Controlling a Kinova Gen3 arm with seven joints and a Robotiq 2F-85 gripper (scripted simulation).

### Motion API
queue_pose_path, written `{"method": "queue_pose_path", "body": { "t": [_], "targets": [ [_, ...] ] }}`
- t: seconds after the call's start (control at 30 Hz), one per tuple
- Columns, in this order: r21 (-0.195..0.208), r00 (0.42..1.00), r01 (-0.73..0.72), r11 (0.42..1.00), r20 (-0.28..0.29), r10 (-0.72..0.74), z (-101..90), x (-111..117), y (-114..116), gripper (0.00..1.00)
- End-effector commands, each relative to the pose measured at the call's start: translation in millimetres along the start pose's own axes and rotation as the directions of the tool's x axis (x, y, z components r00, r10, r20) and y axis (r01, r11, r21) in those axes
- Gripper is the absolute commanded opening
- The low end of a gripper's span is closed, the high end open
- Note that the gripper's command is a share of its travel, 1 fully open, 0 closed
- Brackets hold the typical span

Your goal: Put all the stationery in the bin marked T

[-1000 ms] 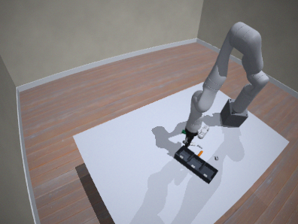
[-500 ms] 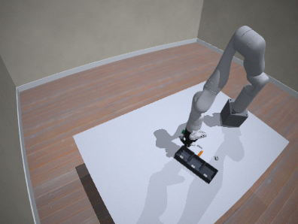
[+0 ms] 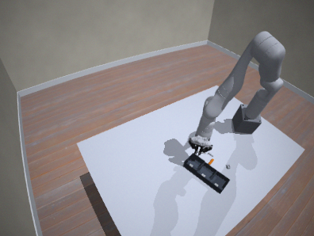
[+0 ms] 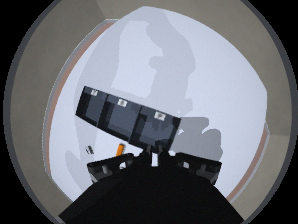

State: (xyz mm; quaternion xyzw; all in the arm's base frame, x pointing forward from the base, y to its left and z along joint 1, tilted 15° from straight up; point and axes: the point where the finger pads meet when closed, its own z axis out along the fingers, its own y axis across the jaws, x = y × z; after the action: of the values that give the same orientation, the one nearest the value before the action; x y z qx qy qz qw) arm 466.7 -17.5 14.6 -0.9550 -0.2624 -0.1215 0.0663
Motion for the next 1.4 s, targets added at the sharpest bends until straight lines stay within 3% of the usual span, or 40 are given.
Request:
{"method": "queue_pose_path", "body": {
  "t": [0.0,0.13,0.23,0.47,1.27,1.37],
  "targets": [
    [0.001,0.996,-0.087,0.996,0.011,0.087,1.1,2.4,-4.6,0.09],
    [-0.001,0.959,-0.283,0.959,0.011,0.283,1.1,2.4,-4.6,0.09],
    [-0.002,0.944,-0.331,0.944,0.011,0.331,1.1,2.4,-4.6,0.09],
    [-0.002,0.941,-0.337,0.942,0.011,0.337,1.1,2.4,-4.6,0.09],
    [-0.002,0.942,-0.337,0.942,0.011,0.337,59.7,1.8,-4.8,0.09],
    [-0.002,0.941,-0.337,0.942,0.011,0.337,60.5,1.8,-4.8,0.09]
  ]
}}
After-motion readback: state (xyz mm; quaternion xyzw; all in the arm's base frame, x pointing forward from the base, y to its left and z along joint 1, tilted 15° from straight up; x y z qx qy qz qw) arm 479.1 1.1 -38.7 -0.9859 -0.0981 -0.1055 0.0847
